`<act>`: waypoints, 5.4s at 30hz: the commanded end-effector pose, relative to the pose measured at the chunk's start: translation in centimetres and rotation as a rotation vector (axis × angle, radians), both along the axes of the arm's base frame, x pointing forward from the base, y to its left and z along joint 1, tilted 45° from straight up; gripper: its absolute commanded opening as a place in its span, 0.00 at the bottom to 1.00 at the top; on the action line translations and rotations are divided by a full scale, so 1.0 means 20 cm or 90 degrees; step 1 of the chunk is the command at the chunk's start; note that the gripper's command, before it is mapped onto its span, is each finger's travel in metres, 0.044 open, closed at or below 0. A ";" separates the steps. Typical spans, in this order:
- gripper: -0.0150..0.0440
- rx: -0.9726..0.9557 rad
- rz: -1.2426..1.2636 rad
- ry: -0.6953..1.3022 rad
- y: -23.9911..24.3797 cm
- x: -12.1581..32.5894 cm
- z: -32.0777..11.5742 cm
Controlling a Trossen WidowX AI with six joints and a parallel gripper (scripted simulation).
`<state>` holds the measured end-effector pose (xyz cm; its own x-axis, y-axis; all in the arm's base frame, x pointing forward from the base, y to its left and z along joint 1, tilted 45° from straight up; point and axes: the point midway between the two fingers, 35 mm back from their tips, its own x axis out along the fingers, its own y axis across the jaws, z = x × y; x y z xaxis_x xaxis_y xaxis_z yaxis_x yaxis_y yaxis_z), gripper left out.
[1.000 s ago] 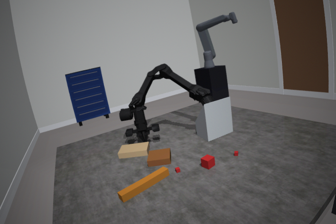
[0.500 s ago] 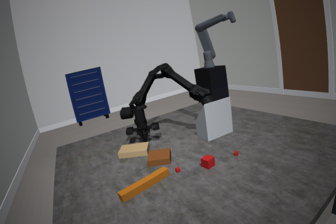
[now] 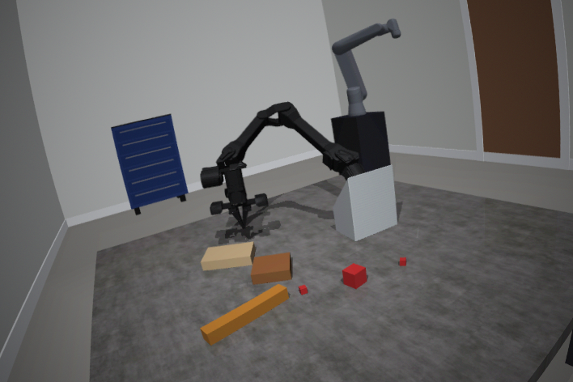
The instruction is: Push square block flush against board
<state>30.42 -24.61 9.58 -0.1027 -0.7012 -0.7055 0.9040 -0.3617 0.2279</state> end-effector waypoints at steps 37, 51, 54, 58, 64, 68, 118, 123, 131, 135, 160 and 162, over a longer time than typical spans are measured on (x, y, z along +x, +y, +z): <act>0.25 0.110 0.567 0.555 0.92 -0.09 -0.88; 0.25 0.109 0.643 0.645 0.86 -0.19 -1.12; 0.25 0.108 0.642 0.646 0.81 -0.21 -1.16; 0.25 0.108 0.642 0.646 0.81 -0.20 -1.16; 0.25 0.108 0.642 0.645 0.80 -0.18 -1.15; 0.25 0.108 0.642 0.645 0.80 -0.16 -1.15; 0.25 0.107 0.643 0.643 0.68 0.10 -1.07; 0.25 0.107 0.643 0.643 0.66 0.12 -1.06; 0.25 0.107 0.642 0.643 0.64 0.16 -1.05; 0.25 0.107 0.642 0.643 0.63 0.17 -1.04; 0.25 0.105 0.641 0.644 0.58 0.24 -1.00; 0.25 0.106 0.642 0.644 0.59 0.23 -1.00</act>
